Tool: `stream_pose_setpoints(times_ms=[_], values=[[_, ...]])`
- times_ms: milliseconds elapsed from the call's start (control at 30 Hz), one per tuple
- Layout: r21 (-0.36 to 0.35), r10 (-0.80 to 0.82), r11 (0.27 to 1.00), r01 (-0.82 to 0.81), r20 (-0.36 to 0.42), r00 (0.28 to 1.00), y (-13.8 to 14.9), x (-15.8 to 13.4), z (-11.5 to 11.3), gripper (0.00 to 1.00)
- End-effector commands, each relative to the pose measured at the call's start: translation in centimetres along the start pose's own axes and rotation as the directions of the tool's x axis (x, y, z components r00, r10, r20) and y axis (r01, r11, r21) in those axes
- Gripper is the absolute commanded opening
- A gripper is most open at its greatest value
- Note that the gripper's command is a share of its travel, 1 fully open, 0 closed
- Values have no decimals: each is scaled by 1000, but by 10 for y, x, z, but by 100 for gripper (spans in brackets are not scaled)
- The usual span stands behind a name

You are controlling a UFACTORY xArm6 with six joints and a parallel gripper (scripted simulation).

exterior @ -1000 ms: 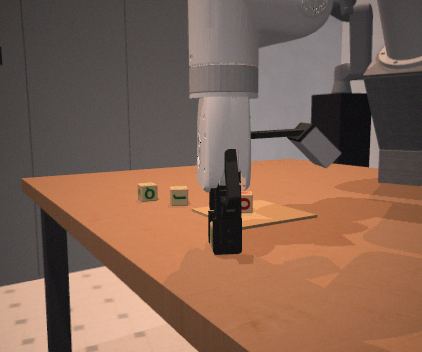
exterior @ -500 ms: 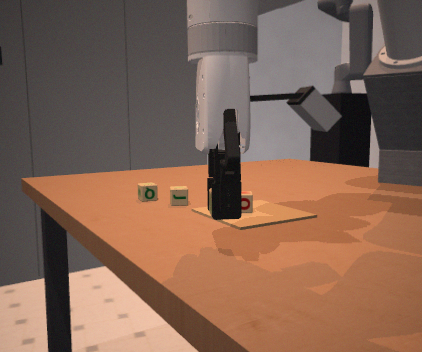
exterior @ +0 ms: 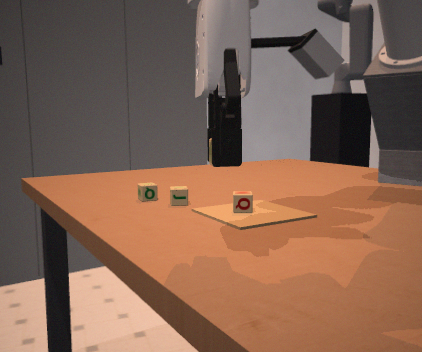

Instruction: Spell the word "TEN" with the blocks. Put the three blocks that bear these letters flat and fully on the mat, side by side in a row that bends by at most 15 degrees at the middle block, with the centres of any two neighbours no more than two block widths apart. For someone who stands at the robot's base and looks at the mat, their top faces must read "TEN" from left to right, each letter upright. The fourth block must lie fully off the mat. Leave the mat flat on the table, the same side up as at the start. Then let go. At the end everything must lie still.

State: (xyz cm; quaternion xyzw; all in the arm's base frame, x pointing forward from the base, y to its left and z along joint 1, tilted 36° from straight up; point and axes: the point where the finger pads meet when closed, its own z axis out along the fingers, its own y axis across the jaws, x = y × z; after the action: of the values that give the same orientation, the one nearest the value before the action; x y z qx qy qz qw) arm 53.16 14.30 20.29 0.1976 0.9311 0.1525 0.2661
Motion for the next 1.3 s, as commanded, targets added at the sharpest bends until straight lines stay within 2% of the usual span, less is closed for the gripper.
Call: stream_pose_setpoints(times_ms=[0, 300, 400, 800, 867, 900, 1267], values=[[1, 0, 1000, 0, 4, 1000, 1, -1, -4, 27], [-15, 74, 997, -74, -5, 997, -3, 3, -4, 27], [-32, 182, 983, -182, -16, 983, -10, 8, -4, 27], [-52, 418, 906, -420, -35, 908, -33, 22, -5, 27], [-52, 418, 906, -420, -35, 908, -33, 22, -5, 27], [-53, 474, 878, -476, -38, 879, -40, 26, -5, 27], [-45, 662, 747, -663, -38, 748, -70, 45, -6, 27]])
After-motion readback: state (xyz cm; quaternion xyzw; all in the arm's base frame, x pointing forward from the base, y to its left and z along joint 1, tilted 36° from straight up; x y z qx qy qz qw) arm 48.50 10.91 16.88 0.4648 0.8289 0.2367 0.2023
